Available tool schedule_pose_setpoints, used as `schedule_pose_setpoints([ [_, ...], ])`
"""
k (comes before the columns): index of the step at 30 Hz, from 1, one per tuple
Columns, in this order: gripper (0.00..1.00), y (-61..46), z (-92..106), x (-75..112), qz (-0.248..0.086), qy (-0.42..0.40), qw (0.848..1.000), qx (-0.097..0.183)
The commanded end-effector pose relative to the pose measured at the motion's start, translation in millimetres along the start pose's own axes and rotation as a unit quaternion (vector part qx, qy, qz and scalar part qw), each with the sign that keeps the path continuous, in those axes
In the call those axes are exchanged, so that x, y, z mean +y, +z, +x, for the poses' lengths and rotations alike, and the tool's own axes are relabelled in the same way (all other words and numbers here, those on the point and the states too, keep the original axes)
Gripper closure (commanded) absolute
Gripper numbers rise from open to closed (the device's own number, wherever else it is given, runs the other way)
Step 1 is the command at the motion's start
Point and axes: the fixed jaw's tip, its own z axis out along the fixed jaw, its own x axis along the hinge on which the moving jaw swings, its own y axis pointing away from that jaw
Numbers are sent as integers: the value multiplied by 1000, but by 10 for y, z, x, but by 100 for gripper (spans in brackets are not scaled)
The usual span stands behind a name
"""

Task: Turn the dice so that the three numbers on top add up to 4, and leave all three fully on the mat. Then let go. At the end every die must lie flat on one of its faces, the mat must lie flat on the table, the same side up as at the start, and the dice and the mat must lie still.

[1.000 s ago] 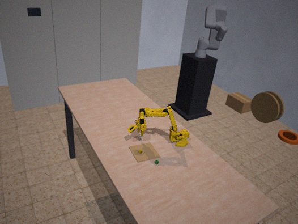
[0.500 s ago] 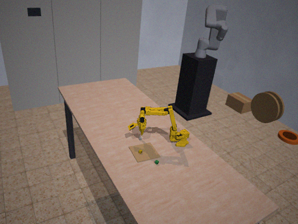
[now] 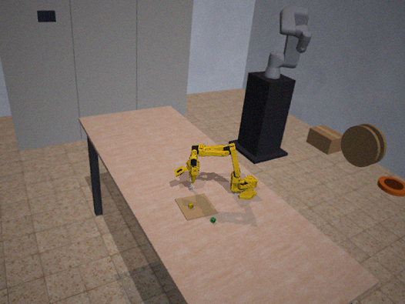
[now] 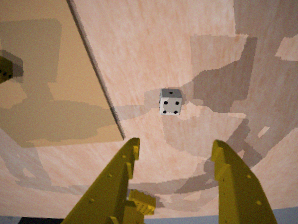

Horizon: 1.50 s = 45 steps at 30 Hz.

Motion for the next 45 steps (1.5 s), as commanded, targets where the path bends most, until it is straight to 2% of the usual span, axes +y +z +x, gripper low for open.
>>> schedule_pose_setpoints([
  [1, 75, -120, -58, -25, 8, 10, 999, -38],
  [21, 75, -94, -63, -26, 8, 10, 999, -38],
  [29, 75, -25, -75, -29, 8, 10, 999, -38],
  [45, 75, 236, -92, -33, 8, 10, 999, -38],
])
